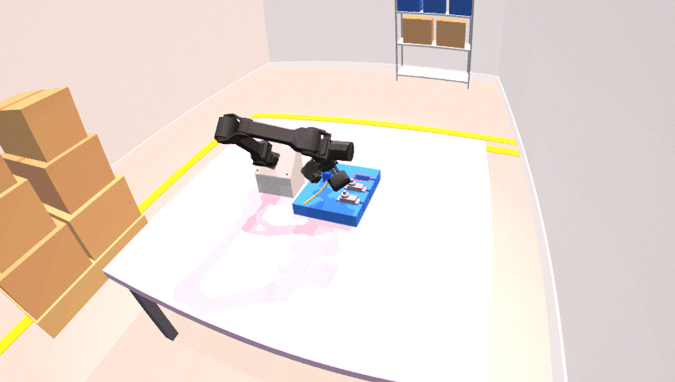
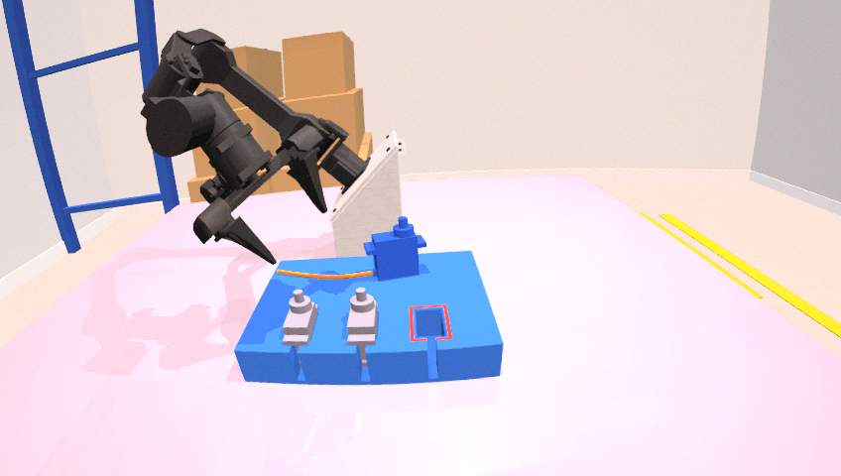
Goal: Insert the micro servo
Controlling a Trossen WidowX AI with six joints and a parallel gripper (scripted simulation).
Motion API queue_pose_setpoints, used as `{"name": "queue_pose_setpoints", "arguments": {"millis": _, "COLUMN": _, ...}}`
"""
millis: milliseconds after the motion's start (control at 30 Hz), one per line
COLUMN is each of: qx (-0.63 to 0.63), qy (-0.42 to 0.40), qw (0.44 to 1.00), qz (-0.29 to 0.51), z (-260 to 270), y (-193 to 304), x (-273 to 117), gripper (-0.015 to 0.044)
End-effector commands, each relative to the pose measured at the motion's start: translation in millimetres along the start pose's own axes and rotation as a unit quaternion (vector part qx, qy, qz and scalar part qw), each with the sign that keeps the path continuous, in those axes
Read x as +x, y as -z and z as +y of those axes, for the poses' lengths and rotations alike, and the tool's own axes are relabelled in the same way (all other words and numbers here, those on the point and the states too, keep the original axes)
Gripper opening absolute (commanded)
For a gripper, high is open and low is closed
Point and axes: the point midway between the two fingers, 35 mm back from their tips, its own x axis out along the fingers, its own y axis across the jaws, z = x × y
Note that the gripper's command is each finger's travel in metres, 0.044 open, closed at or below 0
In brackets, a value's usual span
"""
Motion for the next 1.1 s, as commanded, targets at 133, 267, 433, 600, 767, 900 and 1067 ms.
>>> {"name": "queue_pose_setpoints", "arguments": {"millis": 133, "qx": -0.105, "qy": 0.003, "qw": 0.992, "qz": -0.066, "z": -32.3, "y": 9.2, "x": 19.6, "gripper": 0.044}}
{"name": "queue_pose_setpoints", "arguments": {"millis": 267, "qx": -0.162, "qy": 0.001, "qw": 0.982, "qz": -0.096, "z": -47.5, "y": 13.3, "x": 27.0, "gripper": 0.044}}
{"name": "queue_pose_setpoints", "arguments": {"millis": 433, "qx": -0.231, "qy": -0.007, "qw": 0.963, "qz": -0.136, "z": -66.3, "y": 16.8, "x": 35.5, "gripper": 0.044}}
{"name": "queue_pose_setpoints", "arguments": {"millis": 600, "qx": -0.298, "qy": -0.019, "qw": 0.938, "qz": -0.175, "z": -83.4, "y": 18.5, "x": 42.4, "gripper": 0.044}}
{"name": "queue_pose_setpoints", "arguments": {"millis": 767, "qx": -0.361, "qy": -0.033, "qw": 0.908, "qz": -0.21, "z": -99.1, "y": 19.0, "x": 48.1, "gripper": 0.044}}
{"name": "queue_pose_setpoints", "arguments": {"millis": 900, "qx": -0.409, "qy": -0.047, "qw": 0.88, "qz": -0.239, "z": -110.7, "y": 18.6, "x": 52.0, "gripper": 0.044}}
{"name": "queue_pose_setpoints", "arguments": {"millis": 1067, "qx": -0.458, "qy": -0.064, "qw": 0.845, "qz": -0.268, "z": -122.5, "y": 17.5, "x": 55.5, "gripper": 0.044}}
